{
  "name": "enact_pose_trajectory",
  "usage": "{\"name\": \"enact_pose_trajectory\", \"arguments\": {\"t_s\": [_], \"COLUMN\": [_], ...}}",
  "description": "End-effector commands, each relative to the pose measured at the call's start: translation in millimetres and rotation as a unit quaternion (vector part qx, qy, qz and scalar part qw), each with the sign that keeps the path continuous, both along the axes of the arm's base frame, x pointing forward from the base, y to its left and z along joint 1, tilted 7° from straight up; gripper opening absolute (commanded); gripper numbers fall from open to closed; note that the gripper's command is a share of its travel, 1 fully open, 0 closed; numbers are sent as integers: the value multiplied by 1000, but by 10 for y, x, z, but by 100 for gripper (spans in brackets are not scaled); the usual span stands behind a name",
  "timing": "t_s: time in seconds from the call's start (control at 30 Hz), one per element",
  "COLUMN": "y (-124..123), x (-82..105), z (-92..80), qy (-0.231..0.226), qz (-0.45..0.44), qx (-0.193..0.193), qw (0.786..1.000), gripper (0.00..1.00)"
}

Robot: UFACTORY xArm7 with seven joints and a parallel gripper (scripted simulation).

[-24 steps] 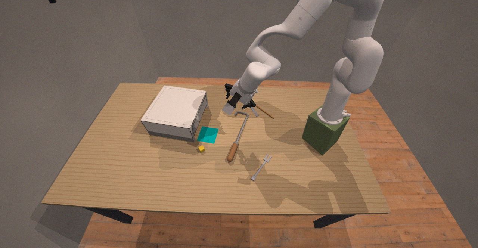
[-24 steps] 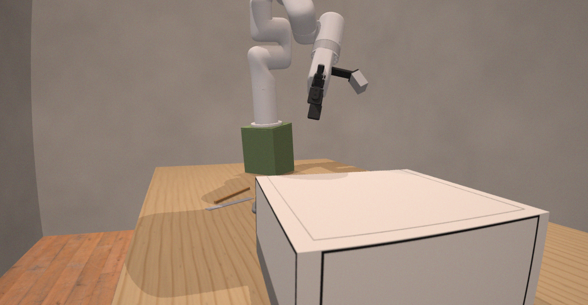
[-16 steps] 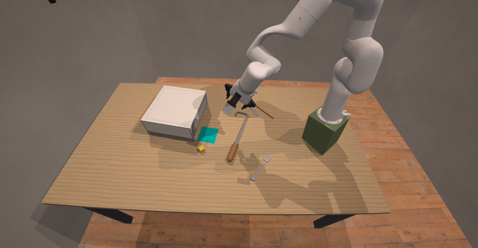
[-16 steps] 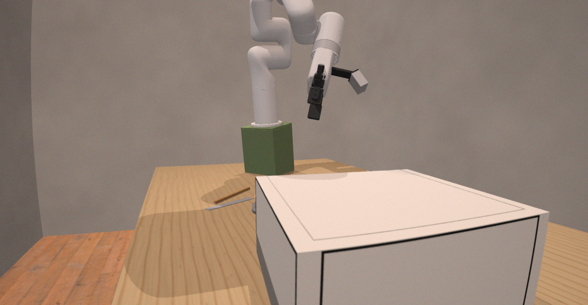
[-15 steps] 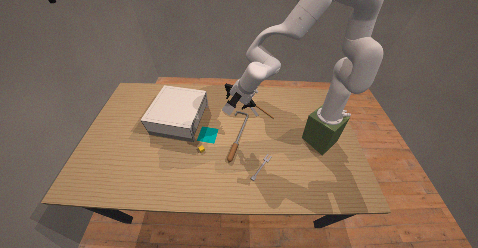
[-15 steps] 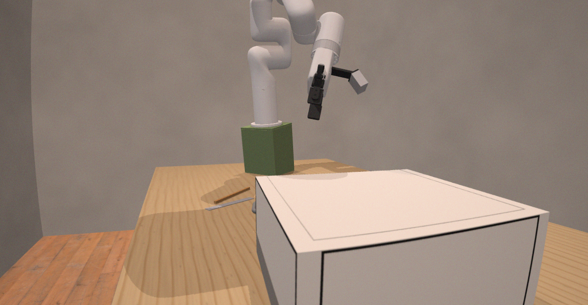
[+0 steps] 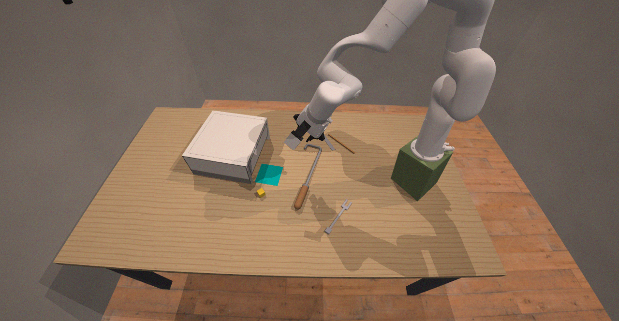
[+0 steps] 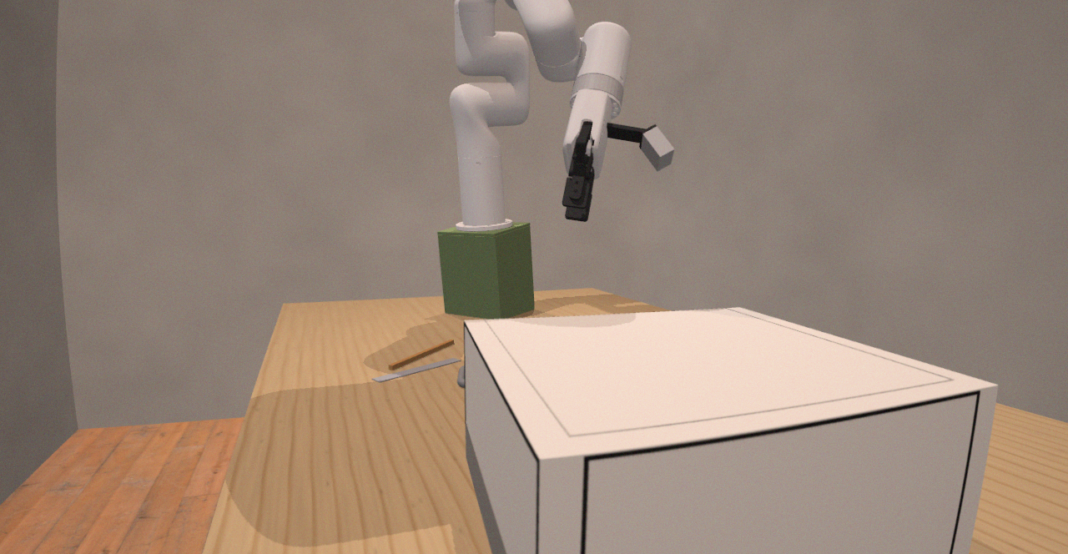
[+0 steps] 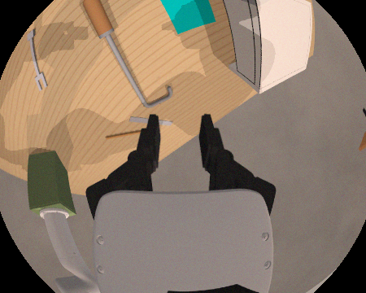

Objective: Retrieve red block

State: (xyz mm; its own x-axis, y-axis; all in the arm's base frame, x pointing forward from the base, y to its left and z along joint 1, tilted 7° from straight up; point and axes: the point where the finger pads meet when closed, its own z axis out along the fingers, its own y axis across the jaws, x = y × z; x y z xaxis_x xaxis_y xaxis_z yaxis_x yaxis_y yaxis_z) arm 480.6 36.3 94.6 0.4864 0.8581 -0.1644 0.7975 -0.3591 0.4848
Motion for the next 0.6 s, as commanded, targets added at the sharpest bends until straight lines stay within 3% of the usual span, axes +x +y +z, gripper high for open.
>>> {"name": "enact_pose_trajectory", "arguments": {"t_s": [0.0,0.17,0.2,0.3,0.33,0.57], "y": [402,562,729,729,890,1239], "x": [61,66,64,64,57,24], "z": [-225,-317,-410,-410,-498,-676], "qy": [-8,-10,-8,-8,-5,8], "qz": [-118,-206,-231,-250,-307,-430], "qx": [74,125,138,148,175,226], "qw": [990,971,963,957,935,874], "gripper": [0,0,0,0,0,0]}}
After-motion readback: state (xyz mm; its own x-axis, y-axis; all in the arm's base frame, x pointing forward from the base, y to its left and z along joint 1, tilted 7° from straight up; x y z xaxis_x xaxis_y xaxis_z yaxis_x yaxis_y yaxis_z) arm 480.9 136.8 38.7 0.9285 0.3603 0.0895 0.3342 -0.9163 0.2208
